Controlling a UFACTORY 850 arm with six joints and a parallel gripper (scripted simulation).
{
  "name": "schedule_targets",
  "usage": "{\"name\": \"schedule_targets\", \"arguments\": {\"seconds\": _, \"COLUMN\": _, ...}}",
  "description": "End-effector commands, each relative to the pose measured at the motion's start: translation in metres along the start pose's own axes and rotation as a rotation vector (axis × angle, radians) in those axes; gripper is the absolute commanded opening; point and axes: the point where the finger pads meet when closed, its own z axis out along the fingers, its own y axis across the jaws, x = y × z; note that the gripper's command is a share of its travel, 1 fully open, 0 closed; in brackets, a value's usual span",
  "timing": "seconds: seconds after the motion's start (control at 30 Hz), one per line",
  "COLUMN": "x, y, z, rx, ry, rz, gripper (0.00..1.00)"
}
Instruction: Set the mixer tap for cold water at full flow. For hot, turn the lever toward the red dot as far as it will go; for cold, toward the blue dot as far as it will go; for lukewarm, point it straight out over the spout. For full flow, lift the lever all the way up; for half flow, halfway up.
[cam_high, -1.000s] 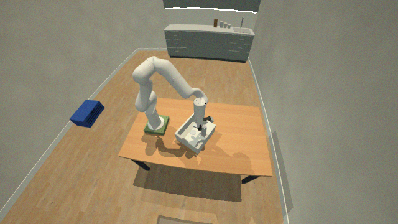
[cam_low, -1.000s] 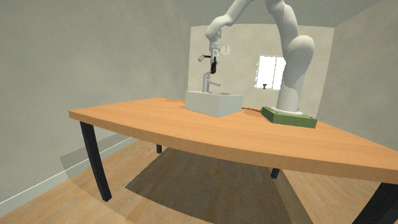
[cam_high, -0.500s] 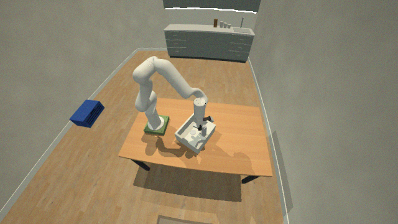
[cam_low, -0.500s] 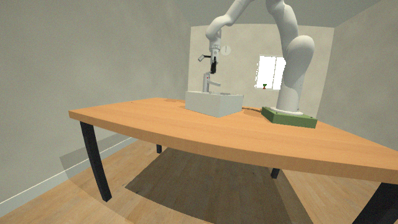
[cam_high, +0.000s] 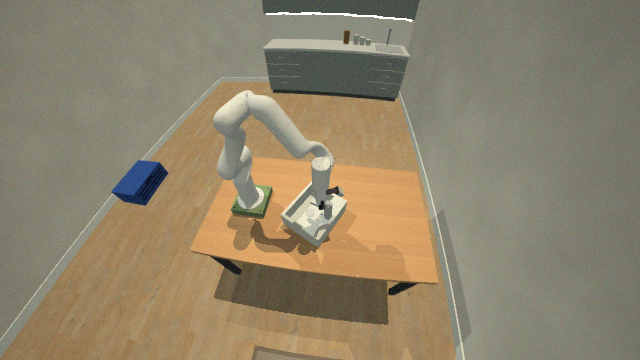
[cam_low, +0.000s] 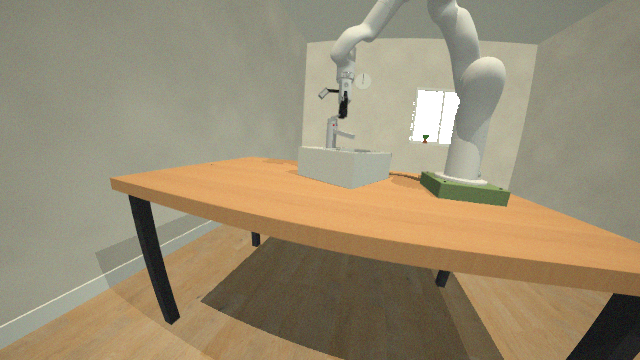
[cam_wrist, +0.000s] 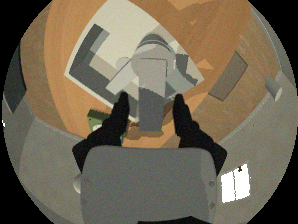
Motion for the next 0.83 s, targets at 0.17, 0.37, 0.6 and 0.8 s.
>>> {"name": "schedule_targets", "arguments": {"seconds": 0.17, "x": 0.001, "y": 0.0, "z": -0.006, "rx": -0.001, "ry": 0.002, "rz": 0.0, "gripper": 0.65}}
{"name": "schedule_targets", "arguments": {"seconds": 0.37, "x": 0.001, "y": 0.0, "z": -0.013, "rx": -0.001, "ry": 0.002, "rz": 0.0, "gripper": 0.65}}
{"name": "schedule_targets", "arguments": {"seconds": 0.6, "x": 0.001, "y": 0.0, "z": -0.013, "rx": -0.001, "ry": 0.002, "rz": 0.0, "gripper": 0.65}}
{"name": "schedule_targets", "arguments": {"seconds": 0.8, "x": 0.001, "y": 0.0, "z": -0.013, "rx": -0.001, "ry": 0.002, "rz": 0.0, "gripper": 0.65}}
